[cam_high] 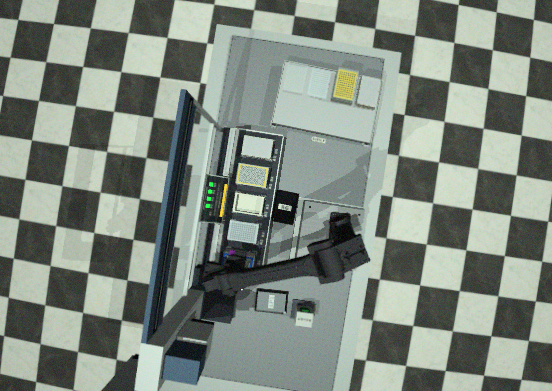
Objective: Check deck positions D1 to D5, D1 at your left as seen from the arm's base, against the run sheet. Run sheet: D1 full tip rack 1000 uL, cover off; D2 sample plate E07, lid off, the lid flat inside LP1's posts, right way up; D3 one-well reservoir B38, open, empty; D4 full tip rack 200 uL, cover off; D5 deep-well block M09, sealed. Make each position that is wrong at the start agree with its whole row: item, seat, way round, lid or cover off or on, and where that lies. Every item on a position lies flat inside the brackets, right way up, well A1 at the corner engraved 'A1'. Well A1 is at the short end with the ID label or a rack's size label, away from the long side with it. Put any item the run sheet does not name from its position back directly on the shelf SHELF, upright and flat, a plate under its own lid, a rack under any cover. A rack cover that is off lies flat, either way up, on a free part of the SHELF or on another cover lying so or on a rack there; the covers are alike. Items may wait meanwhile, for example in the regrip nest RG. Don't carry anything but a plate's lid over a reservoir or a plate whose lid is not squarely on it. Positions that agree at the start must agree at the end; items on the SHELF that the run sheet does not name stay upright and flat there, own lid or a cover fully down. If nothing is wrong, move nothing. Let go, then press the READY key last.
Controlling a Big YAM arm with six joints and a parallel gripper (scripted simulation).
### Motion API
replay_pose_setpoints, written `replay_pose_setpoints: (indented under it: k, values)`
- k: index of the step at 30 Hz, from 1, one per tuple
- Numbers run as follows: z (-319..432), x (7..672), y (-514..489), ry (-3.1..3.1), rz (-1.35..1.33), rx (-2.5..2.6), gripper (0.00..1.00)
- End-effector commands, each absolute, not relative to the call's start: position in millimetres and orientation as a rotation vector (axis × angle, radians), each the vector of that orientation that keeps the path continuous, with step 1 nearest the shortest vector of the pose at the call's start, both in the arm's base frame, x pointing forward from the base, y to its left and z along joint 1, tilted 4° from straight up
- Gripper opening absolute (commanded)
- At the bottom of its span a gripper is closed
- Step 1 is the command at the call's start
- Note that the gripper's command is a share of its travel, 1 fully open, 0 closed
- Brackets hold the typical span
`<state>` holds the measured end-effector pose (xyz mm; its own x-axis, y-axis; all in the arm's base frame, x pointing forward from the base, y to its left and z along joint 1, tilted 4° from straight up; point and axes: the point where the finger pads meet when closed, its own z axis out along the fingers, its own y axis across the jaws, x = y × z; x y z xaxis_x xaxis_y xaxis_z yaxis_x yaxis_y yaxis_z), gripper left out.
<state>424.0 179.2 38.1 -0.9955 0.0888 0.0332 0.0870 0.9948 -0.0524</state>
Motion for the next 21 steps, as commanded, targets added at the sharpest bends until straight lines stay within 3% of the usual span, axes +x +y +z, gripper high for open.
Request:
replay_pose_setpoints:
  k: [1, 21]
  values:
    - [39.6, 431.7, 177.5, -3.123, 0.068, -0.139, 0.0]
    - [36.4, 433.8, 177.9, -3.129, 0.064, -0.141, 0.0]
